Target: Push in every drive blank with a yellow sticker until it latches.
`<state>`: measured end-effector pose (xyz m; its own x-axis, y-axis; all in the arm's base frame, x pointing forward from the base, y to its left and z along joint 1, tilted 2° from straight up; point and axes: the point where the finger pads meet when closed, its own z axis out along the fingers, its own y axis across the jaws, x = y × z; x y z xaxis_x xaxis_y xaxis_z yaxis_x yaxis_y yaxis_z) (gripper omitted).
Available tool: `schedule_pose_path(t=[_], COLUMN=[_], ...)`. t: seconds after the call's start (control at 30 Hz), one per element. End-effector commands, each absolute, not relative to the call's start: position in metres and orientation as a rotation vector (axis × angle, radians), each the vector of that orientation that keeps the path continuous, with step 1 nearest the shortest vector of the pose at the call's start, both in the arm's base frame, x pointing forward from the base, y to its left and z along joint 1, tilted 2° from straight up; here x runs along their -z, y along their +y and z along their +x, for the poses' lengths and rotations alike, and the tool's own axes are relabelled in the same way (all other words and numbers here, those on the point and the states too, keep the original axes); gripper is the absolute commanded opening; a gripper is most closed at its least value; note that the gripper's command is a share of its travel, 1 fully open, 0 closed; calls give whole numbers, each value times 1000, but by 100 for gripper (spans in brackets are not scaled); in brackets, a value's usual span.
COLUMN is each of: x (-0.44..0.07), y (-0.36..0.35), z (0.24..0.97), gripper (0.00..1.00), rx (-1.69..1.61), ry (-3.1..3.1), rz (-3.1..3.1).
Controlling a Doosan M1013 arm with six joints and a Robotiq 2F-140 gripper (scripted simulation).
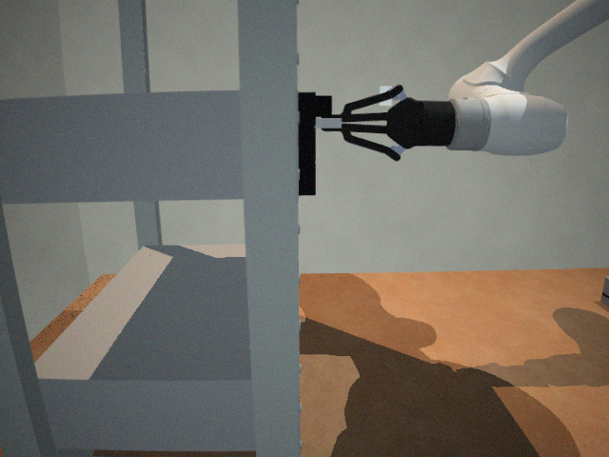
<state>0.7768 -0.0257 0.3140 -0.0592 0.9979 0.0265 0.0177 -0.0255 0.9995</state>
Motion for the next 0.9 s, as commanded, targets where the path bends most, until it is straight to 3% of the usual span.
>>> schedule_pose_path(t=[0.0,0.87], x=[-314,-316], y=[-26,-31], z=[775,695], gripper=[0,0], rx=[-1264,-1264], ry=[1253,1253], rz=[1212,1212])
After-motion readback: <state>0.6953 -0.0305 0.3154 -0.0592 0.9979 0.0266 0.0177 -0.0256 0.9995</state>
